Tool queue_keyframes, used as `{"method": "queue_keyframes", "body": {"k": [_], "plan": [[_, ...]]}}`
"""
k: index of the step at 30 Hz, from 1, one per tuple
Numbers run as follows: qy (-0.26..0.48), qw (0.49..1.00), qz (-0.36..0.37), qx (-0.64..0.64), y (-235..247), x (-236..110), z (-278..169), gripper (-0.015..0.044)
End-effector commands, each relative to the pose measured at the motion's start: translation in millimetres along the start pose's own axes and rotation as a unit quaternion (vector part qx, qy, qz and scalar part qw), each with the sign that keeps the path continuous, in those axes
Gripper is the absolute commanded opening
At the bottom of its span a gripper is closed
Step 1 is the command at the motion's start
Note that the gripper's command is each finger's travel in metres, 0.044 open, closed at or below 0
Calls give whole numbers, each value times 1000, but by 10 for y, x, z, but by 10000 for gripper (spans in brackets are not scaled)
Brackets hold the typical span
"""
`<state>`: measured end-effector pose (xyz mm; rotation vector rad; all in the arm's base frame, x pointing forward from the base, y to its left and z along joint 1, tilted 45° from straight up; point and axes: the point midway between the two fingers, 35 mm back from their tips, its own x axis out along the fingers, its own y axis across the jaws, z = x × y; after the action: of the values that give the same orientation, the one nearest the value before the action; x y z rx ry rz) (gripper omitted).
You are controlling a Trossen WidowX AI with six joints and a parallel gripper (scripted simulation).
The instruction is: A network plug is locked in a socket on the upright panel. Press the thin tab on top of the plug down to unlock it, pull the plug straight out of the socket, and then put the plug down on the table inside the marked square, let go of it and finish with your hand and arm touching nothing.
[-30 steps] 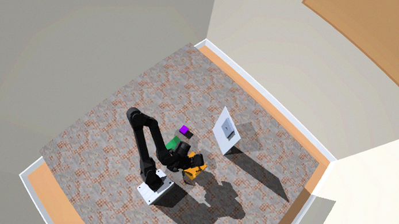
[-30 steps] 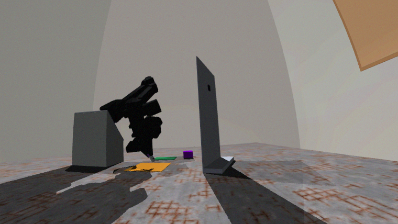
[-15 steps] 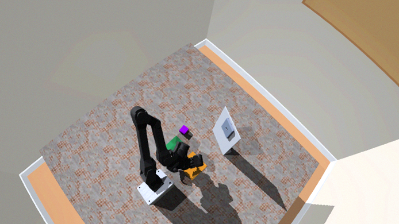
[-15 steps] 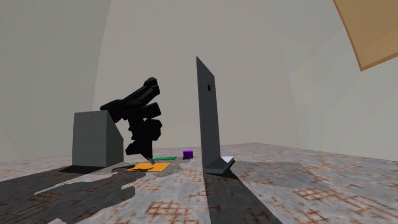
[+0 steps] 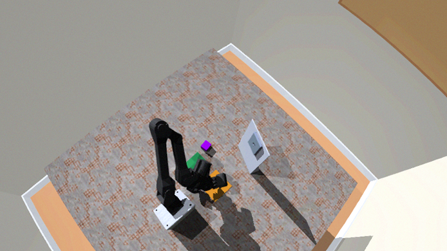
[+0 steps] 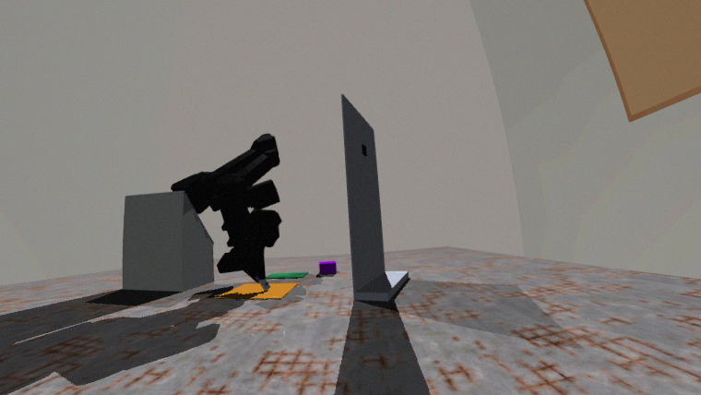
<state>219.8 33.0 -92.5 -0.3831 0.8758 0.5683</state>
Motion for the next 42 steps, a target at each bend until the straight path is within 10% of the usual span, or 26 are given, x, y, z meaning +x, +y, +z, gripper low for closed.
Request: {"method": "queue_keyframes", "body": {"k": [1, 7, 13, 42], "plan": [[1, 1000, -1, 3, 10, 14, -1, 0], [0, 1000, 0, 0, 4, 4, 0, 0], [0, 1000, 0, 0, 4, 4, 0, 156], [0, 1000, 0, 1, -10, -117, 7, 156]]}}
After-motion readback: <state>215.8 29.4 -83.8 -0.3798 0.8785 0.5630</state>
